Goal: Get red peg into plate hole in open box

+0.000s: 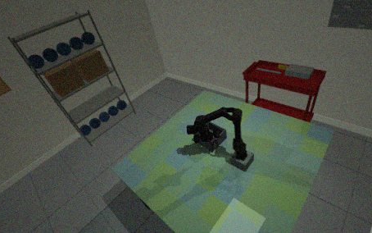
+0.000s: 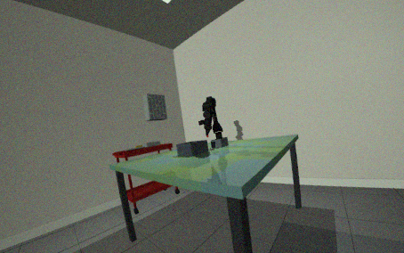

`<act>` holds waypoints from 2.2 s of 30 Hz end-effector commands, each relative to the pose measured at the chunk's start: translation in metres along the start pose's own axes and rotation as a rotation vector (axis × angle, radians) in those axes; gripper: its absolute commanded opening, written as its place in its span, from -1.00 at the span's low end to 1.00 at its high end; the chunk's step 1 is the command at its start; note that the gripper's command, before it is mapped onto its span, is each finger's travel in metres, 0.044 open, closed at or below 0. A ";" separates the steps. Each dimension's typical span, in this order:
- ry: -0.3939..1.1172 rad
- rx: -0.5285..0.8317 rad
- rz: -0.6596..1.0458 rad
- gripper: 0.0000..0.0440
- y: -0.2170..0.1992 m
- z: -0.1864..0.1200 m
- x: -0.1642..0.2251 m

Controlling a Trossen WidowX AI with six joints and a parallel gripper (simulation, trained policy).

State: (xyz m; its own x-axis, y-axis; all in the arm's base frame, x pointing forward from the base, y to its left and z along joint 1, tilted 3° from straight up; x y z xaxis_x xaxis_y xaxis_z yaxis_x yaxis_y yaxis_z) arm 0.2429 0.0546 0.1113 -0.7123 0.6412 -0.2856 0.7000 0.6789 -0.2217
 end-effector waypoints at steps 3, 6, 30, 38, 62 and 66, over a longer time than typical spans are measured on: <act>-0.017 -0.011 0.061 -1.00 -0.001 0.001 -0.027; -0.021 -0.014 0.088 -1.00 -0.002 0.004 -0.041; 0.020 -0.073 0.098 -1.00 -0.013 0.066 -0.130; 0.077 -0.099 0.025 -0.70 -0.009 0.094 -0.131; 0.117 -0.293 -0.041 1.00 0.033 0.081 -0.191; 0.099 -0.346 -0.052 1.00 0.046 0.071 -0.202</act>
State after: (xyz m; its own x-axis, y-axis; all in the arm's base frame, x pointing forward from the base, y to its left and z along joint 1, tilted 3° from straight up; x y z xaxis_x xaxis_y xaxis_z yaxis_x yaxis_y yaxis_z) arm 0.3732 -0.0850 0.0692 -0.7628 0.6430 -0.0688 0.6463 0.7615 -0.0496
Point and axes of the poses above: the point midway between the two fingers, 35 mm back from their tips, its own z axis out along the fingers, its own y axis across the jaws, x = y × z, the point moved 1 cm from there along -z, back along the fingers, and after that the axes turned 7 degrees about -z, right-handed, at the moved point
